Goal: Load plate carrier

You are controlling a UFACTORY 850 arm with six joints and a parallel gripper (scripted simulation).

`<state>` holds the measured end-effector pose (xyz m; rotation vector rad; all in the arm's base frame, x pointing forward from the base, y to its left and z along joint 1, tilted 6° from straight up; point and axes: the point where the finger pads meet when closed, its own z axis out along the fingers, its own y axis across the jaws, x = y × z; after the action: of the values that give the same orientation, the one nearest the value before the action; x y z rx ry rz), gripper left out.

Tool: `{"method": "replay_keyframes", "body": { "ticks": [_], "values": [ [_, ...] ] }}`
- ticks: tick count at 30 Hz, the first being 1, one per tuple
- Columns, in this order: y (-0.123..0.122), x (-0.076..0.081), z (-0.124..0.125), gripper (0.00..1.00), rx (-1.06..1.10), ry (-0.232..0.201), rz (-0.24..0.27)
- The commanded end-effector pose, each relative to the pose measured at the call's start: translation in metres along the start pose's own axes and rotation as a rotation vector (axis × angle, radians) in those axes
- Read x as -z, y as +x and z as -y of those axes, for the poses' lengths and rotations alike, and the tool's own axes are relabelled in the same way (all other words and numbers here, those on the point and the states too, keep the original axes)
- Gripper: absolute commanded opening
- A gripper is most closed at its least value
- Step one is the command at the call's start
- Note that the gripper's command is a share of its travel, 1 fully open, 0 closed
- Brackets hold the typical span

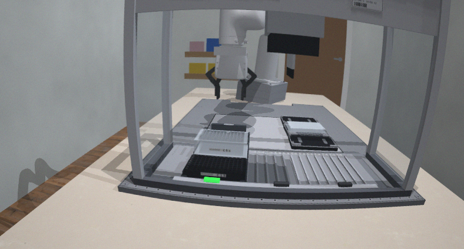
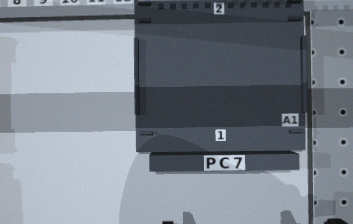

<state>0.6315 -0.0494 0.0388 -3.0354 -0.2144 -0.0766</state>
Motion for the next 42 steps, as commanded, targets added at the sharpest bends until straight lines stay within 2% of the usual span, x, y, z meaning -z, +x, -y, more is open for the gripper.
{"method": "replay_keyframes", "body": {
  "ticks": [1,38,42],
  "values": [
    [0.001,0.006,0.000,0.82,0.000,0.000,-0.002],
    [0.001,0.061,0.000,0.82,0.000,0.000,-0.002],
    [0.001,0.061,0.000,0.82,0.000,0.000,-0.002]
  ]
}}
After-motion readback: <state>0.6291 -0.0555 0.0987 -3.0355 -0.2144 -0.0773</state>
